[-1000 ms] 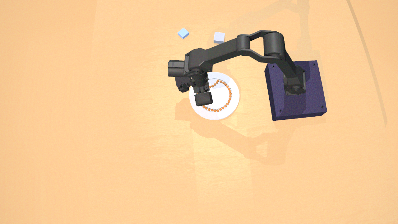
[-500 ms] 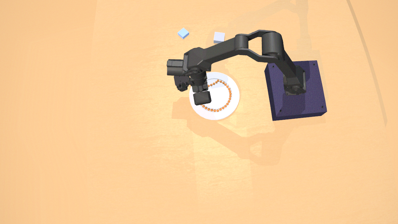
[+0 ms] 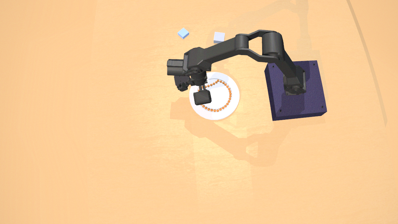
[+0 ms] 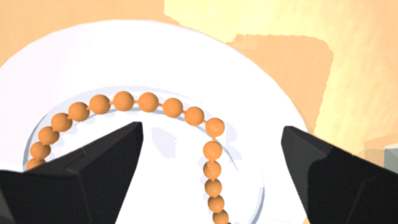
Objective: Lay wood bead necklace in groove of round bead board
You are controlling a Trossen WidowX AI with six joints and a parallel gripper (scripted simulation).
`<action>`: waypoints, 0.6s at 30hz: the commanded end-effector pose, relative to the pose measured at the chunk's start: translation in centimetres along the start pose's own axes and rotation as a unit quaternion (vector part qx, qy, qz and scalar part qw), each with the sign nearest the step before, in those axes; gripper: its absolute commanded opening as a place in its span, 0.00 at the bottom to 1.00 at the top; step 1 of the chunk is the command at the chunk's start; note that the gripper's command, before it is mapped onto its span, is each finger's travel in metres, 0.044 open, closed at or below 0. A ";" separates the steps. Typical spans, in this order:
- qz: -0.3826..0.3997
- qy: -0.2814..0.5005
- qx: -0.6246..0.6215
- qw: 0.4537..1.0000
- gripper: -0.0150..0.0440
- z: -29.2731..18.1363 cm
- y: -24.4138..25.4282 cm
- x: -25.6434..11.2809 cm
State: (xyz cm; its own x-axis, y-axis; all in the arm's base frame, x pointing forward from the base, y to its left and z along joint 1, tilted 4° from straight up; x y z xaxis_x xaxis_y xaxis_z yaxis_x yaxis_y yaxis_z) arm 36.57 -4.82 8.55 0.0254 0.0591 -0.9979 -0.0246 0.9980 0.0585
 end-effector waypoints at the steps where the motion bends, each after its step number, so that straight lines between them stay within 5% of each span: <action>1: 0.000 0.000 0.000 1.000 1.00 0.0 0.0 0.0; 18: 0.000 -0.002 -0.002 1.000 1.00 0.0 0.0 -0.4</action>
State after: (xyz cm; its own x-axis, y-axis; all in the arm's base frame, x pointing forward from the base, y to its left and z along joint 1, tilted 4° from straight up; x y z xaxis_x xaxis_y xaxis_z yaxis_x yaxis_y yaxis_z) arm 36.53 -4.83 8.86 0.0295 0.0586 -0.9978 -0.0249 0.9980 0.0578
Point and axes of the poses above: the point midway between the two fingers, 35 mm back from their tips, its own x axis out along the fingers, its own y axis across the jaws, z = x × y, the point moved 10 cm from there along -x, back along the fingers, and after that the axes turned 5 degrees about x, right-handed, at the moved point
